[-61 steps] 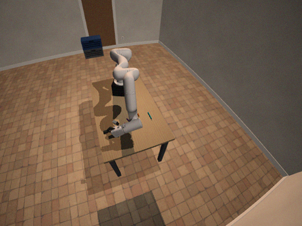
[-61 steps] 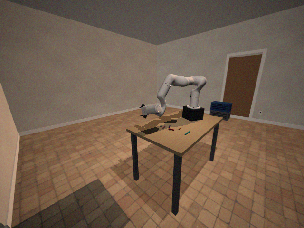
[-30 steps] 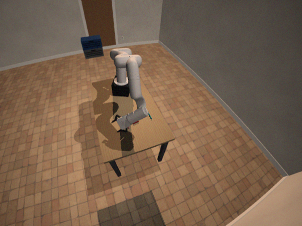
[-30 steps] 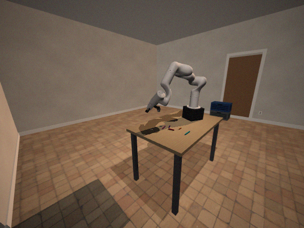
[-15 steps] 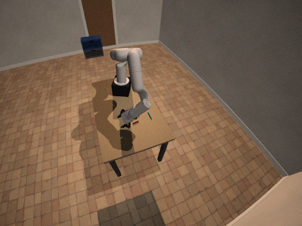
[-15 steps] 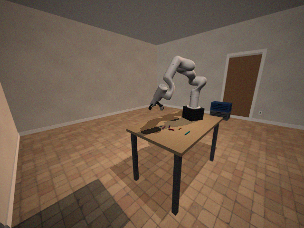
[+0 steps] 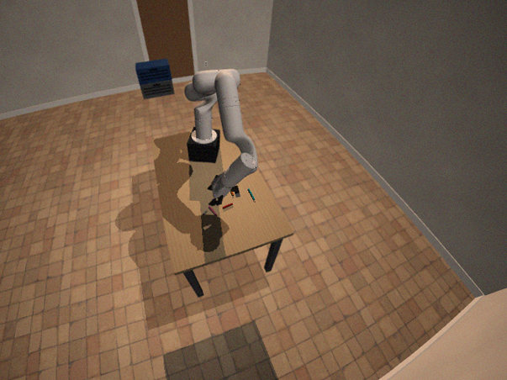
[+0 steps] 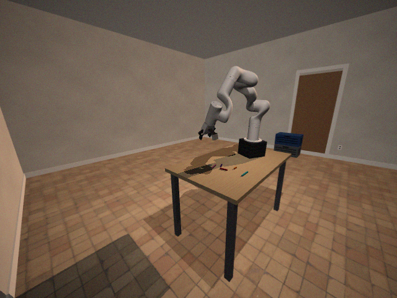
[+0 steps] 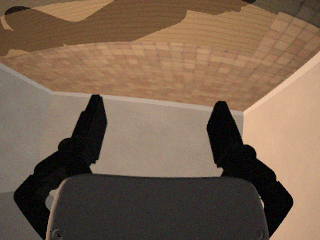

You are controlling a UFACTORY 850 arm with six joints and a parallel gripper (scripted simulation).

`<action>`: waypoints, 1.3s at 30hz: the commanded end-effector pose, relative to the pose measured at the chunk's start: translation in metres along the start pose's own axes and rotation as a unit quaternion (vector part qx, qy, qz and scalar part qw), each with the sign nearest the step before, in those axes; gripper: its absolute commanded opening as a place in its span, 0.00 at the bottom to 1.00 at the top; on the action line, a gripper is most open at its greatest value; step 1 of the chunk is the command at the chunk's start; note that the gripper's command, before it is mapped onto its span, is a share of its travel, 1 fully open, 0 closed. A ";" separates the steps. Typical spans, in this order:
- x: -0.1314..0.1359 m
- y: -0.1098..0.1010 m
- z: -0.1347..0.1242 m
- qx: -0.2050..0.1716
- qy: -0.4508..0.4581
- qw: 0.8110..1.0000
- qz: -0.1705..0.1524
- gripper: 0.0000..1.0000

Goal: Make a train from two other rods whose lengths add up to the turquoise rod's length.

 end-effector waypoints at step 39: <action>-0.111 -0.141 0.036 0.198 0.514 0.825 0.129 1.00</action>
Point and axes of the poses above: the point where the finger pads meet when closed, its own y axis out along the fingers, its own x axis across the jaws, z = x × y, the point moved 3 cm from there along -y, back along the fingers, and after that the axes turned 12 degrees about y, right-handed, at the moved point
